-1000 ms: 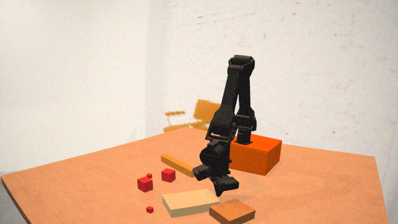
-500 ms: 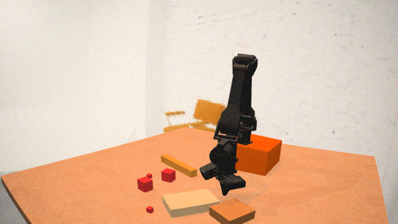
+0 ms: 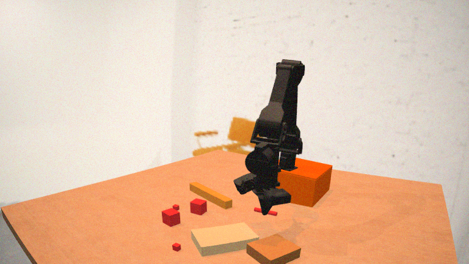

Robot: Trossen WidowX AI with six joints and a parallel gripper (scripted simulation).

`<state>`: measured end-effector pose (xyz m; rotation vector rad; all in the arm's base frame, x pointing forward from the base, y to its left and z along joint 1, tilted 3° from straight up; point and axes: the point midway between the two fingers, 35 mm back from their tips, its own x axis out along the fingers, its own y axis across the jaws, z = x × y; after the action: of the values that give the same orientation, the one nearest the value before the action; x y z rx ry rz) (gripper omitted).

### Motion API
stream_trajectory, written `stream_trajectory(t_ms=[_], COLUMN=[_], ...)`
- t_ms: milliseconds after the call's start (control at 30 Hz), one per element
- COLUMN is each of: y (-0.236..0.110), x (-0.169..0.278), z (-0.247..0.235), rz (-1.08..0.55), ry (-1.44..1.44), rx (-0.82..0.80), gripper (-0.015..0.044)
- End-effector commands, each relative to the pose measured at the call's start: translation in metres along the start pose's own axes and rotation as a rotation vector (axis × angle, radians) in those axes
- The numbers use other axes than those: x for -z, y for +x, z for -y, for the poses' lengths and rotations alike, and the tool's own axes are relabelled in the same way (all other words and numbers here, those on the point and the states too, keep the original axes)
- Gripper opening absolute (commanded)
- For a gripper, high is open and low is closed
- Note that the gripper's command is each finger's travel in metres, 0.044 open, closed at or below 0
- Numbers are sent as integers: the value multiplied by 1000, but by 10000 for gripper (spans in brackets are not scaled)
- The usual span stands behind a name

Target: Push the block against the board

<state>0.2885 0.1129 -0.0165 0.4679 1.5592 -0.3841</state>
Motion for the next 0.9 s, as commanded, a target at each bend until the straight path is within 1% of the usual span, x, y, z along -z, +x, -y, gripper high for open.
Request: stream_trajectory(t_ms=[0, 400, 567, 633, 700, 733, 867], y=[-6, -8, -6, 6, 36, 45, 48], x=[-24, -96, -109, -109, -110, -110, -110], z=[-27, -102, -114, -115, -116, -116, -116], rz=[11, 20, 21, 21, 21, 21, 21], ry=[-47, -218, -253, -253, -253, -253, -253], rx=[-11, -16, -16, -17, -17, -17, -17], gripper=[0, 0, 0, 0, 0, 0, 0])
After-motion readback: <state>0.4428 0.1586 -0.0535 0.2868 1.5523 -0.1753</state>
